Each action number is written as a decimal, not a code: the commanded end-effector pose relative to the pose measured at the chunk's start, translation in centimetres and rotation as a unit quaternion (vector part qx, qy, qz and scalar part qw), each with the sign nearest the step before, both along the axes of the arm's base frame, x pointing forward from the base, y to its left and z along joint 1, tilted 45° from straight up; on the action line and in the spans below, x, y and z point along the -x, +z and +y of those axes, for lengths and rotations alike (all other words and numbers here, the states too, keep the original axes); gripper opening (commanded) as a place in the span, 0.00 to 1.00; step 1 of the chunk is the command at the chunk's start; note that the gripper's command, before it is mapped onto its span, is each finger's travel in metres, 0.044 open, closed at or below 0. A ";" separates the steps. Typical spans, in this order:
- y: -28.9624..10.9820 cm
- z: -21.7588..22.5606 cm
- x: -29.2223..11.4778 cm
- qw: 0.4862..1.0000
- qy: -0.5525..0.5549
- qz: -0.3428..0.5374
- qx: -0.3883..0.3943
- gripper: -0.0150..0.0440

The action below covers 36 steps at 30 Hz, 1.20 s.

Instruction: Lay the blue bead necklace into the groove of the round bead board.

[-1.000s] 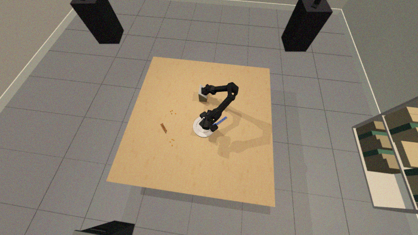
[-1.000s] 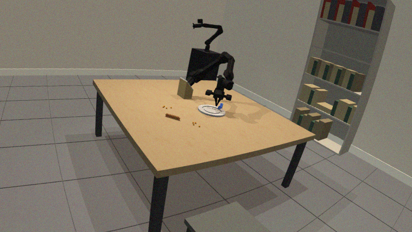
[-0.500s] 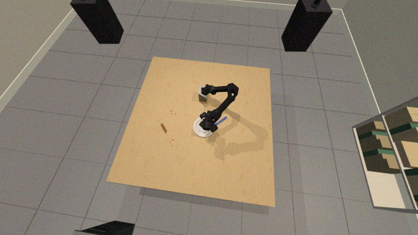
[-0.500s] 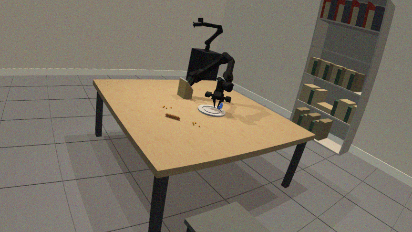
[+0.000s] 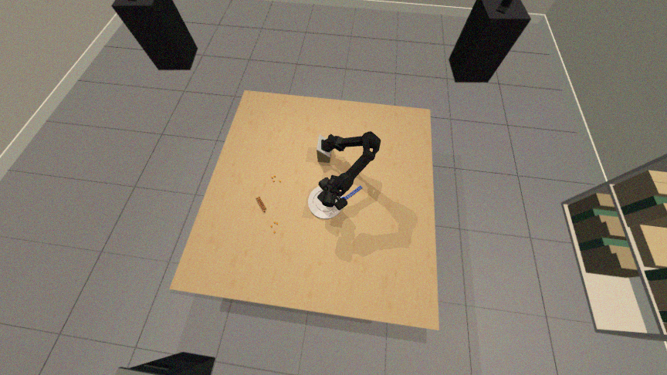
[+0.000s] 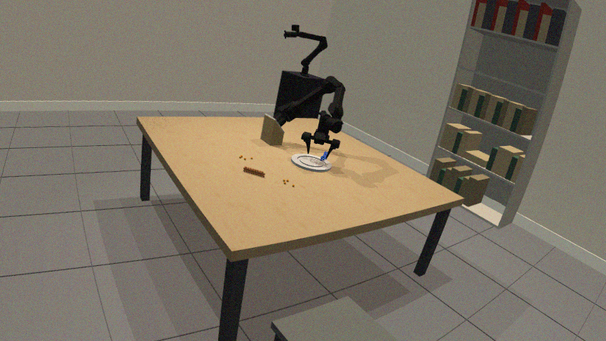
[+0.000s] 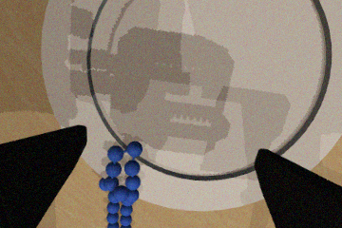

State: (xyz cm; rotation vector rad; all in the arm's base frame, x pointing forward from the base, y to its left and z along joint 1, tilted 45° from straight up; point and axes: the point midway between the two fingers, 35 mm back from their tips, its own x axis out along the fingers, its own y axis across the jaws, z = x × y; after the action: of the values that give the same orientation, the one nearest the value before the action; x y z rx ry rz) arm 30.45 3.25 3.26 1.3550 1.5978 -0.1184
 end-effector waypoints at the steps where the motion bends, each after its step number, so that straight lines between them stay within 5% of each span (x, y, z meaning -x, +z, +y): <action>1: 0.0 0.0 0.0 1.000 0.000 0.000 0.000 1.00; 9: 0.6 -0.6 0.1 1.000 -0.001 -0.005 0.002 1.00; 18: 5.3 2.1 0.9 1.000 -0.011 0.005 -0.001 0.60; 36: 4.3 2.9 0.5 1.000 -0.011 0.003 0.000 0.59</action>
State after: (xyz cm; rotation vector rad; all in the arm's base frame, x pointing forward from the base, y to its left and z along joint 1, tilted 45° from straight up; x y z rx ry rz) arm 29.96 5.84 7.94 1.3735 1.5827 -0.1325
